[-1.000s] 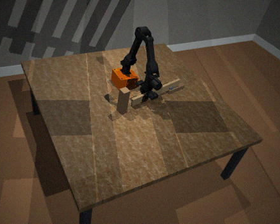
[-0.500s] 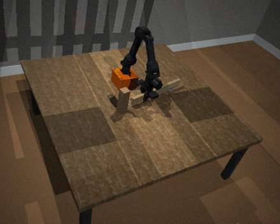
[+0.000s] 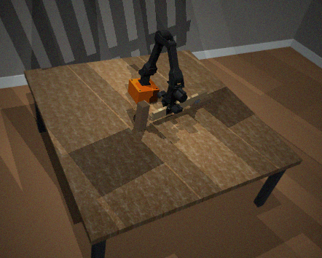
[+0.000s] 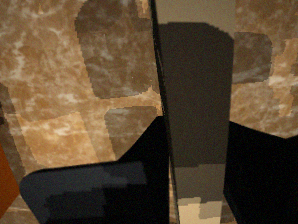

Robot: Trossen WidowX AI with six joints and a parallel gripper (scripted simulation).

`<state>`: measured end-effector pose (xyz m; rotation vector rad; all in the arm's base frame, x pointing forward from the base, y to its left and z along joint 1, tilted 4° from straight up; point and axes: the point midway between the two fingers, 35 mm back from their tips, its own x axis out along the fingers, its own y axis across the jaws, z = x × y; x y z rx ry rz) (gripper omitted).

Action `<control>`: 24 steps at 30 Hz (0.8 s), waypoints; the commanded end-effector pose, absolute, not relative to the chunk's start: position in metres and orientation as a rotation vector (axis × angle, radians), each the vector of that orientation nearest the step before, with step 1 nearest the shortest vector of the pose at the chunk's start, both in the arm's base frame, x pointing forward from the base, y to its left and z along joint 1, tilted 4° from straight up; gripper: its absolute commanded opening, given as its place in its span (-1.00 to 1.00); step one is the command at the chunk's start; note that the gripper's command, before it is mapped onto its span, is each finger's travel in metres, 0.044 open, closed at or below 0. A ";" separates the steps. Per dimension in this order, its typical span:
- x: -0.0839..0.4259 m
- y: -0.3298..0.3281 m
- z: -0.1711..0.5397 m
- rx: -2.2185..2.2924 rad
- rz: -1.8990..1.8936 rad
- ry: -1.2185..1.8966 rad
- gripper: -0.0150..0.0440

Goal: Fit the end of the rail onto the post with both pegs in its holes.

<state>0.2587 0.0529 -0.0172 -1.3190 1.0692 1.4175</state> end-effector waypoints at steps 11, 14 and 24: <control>0.266 0.055 -0.004 -1.328 1.404 1.041 -0.49; 0.267 0.055 -0.002 -1.328 1.404 1.041 -0.49; 0.267 0.054 0.002 -1.328 1.404 1.041 -0.49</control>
